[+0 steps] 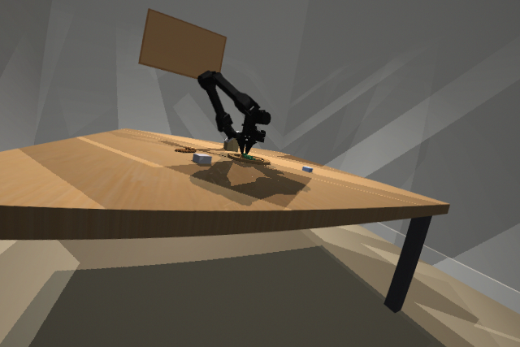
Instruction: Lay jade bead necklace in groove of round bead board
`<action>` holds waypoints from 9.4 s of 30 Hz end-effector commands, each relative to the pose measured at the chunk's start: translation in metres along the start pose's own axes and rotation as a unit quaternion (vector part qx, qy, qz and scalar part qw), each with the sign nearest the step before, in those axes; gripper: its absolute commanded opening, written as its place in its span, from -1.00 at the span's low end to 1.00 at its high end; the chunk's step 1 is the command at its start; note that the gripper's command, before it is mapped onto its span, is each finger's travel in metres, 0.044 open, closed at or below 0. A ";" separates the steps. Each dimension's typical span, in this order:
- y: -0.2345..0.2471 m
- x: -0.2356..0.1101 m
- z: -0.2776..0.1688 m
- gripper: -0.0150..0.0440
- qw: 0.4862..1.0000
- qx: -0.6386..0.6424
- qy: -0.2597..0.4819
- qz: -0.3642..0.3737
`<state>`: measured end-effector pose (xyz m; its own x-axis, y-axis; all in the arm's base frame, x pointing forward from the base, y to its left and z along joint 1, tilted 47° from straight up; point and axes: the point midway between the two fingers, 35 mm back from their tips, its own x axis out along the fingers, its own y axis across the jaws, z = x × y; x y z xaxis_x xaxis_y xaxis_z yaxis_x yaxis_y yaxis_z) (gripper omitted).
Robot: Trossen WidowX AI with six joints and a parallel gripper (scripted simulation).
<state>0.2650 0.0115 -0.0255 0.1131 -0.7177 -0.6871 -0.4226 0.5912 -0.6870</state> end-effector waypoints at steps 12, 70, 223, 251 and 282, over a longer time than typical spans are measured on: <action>0.000 0.000 0.000 -0.49 1.000 0.000 0.000 0.000; 0.010 0.002 -0.009 -0.49 1.000 -0.005 0.002 -0.003; 0.021 -0.007 -0.004 -0.49 0.998 0.066 0.001 -0.003; 0.020 -0.007 -0.004 1.00 0.998 0.066 0.001 -0.003; -0.015 -0.027 0.037 0.80 0.948 0.318 -0.001 -0.003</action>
<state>0.2778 0.0323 -0.0193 0.1086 -0.7197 -0.6857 -0.0206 0.6880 -0.7254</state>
